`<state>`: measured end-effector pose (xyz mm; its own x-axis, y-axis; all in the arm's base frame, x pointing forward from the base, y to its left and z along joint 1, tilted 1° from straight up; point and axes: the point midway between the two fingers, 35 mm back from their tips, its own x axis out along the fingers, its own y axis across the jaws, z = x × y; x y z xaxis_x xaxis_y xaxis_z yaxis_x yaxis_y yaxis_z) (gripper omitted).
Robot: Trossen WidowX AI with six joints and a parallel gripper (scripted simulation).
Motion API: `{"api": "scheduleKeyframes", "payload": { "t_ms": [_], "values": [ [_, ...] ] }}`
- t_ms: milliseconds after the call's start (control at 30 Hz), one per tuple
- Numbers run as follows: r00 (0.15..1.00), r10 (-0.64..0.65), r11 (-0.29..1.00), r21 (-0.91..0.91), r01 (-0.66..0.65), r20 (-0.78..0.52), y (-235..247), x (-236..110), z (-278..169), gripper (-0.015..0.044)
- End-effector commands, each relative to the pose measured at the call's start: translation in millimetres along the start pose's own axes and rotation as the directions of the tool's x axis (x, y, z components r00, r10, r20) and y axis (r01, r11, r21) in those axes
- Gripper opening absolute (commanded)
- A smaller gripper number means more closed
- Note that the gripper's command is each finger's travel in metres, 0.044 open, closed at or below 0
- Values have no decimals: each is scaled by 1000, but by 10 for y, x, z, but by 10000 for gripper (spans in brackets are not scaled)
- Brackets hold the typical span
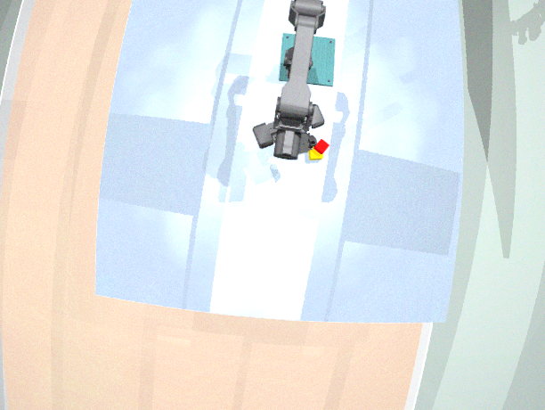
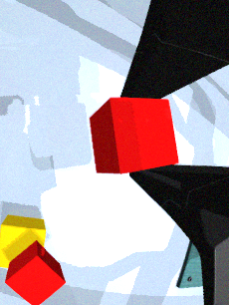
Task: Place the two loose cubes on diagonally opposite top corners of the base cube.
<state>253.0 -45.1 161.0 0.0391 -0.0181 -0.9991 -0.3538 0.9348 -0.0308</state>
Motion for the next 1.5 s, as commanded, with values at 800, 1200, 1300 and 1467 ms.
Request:
{"api": "scheduleKeyframes", "payload": {
  "t_ms": [800, 1200, 1300, 1467],
  "values": [
    [1000, 7, 758, 652, -7, 2, 375, 20, 603, 105],
    [1000, 9, 527, 850, -8, 4, 596, 47, 842, 105],
    [1000, 9, 523, 852, -8, 4, 600, 47, 845, 105],
    [1000, 9, 521, 853, -8, 4, 603, 154, 844, 105]
  ]
}}
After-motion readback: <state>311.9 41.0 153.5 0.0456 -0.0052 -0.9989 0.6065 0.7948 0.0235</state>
